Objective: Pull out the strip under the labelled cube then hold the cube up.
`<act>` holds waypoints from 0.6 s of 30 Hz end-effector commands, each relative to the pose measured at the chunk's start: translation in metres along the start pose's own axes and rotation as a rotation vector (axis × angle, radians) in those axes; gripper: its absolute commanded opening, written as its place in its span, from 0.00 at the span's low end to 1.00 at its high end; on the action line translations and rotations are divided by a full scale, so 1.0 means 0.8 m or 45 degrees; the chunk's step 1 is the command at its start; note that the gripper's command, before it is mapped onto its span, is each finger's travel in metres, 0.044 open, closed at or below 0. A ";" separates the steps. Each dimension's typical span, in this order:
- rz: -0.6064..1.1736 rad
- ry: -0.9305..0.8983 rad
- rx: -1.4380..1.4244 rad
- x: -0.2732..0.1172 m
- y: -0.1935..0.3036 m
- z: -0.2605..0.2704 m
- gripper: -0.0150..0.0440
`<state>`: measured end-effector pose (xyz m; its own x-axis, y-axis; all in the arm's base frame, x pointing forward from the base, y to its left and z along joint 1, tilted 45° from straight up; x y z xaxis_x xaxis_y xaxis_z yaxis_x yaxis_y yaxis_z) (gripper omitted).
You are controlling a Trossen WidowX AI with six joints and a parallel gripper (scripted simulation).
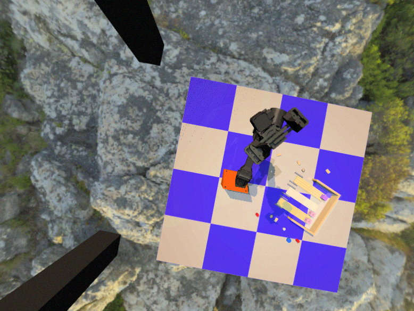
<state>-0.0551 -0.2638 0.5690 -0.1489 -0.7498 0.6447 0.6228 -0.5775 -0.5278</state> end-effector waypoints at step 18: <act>1.202 -0.320 -0.045 -0.129 0.341 -0.003 0.93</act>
<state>0.0959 -0.3493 0.3945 0.4640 -0.8726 0.1525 0.4708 0.0971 -0.8769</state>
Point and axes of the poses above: the point midway between the two fingers, 35 mm back from their tips, its own x axis out along the fingers, its own z axis across the jaws, y = z × x, the point moved 5 cm from there along -x, back along the fingers, and after that the axes turned 13 degrees about -x, right-handed, at the moved point
